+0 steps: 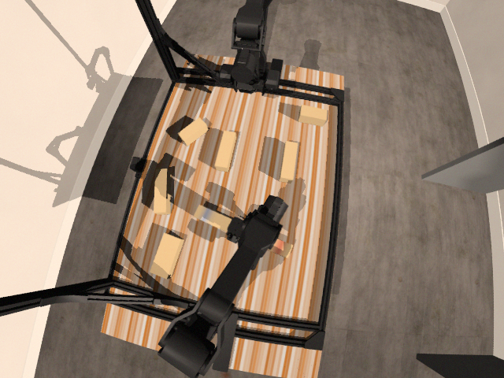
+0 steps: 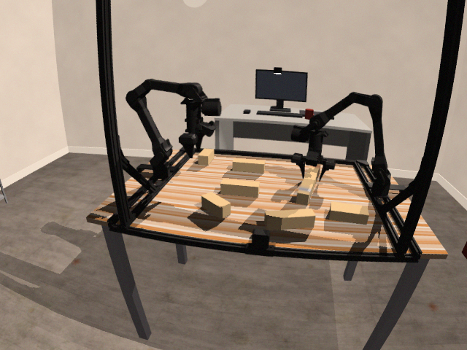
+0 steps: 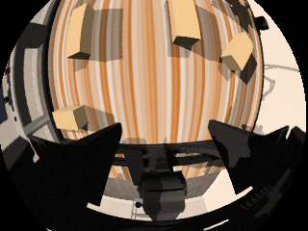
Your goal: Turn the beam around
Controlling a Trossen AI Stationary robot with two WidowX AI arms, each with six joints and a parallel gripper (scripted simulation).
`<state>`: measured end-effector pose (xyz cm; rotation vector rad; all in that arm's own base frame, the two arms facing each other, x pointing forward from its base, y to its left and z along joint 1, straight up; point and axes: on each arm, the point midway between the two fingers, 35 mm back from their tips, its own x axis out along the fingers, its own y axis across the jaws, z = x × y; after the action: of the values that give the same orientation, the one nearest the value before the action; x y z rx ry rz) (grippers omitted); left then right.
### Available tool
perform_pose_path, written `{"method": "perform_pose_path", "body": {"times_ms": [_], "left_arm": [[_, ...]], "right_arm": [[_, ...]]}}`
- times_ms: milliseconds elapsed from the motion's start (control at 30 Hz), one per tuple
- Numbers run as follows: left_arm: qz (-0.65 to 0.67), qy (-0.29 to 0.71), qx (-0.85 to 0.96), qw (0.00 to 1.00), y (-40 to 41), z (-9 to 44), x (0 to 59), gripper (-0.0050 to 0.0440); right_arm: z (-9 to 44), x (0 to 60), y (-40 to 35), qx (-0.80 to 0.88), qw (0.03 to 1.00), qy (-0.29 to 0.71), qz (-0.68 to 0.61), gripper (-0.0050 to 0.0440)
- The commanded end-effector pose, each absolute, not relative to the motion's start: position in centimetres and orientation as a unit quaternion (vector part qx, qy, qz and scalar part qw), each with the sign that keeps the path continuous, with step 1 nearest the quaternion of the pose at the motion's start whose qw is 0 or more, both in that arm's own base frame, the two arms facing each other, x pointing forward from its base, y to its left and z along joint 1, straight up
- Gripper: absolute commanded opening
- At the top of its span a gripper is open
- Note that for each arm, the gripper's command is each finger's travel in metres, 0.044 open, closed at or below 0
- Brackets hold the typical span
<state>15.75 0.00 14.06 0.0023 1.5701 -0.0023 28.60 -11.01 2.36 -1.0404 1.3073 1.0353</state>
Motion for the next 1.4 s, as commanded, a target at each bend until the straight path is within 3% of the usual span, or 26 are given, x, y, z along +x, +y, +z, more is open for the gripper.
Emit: {"method": "perform_pose_path", "body": {"times_ms": [0,133,567,633,700,900,1367], "left_arm": [[-0.002,0.707,0.002,0.707,0.0,14.1,15.7,0.044],[-0.002,0.707,0.002,0.707,0.0,14.1,15.7,0.044],[-0.002,0.707,0.002,0.707,0.0,14.1,15.7,0.044],[-0.002,0.707,0.002,0.707,0.0,14.1,15.7,0.044],[-0.002,0.707,0.002,0.707,0.0,14.1,15.7,0.044],[-0.002,0.707,0.002,0.707,0.0,14.1,15.7,0.044],[-0.002,0.707,0.002,0.707,0.0,14.1,15.7,0.044]], "right_arm": [[2.2,28.6,-11.0,-0.44,0.554,0.554,0.44,0.0272],[2.2,28.6,-11.0,-0.44,0.554,0.554,0.44,0.0265],[2.2,28.6,-11.0,-0.44,0.554,0.554,0.44,0.0179],[2.3,28.6,-11.0,-0.44,0.554,0.554,0.44,0.0131],[2.3,28.6,-11.0,-0.44,0.554,0.554,0.44,0.0131],[3.6,28.5,-11.0,-0.44,0.554,0.554,0.44,0.0],[5.7,28.0,-10.8,-0.44,0.554,0.554,0.44,0.0]]}}
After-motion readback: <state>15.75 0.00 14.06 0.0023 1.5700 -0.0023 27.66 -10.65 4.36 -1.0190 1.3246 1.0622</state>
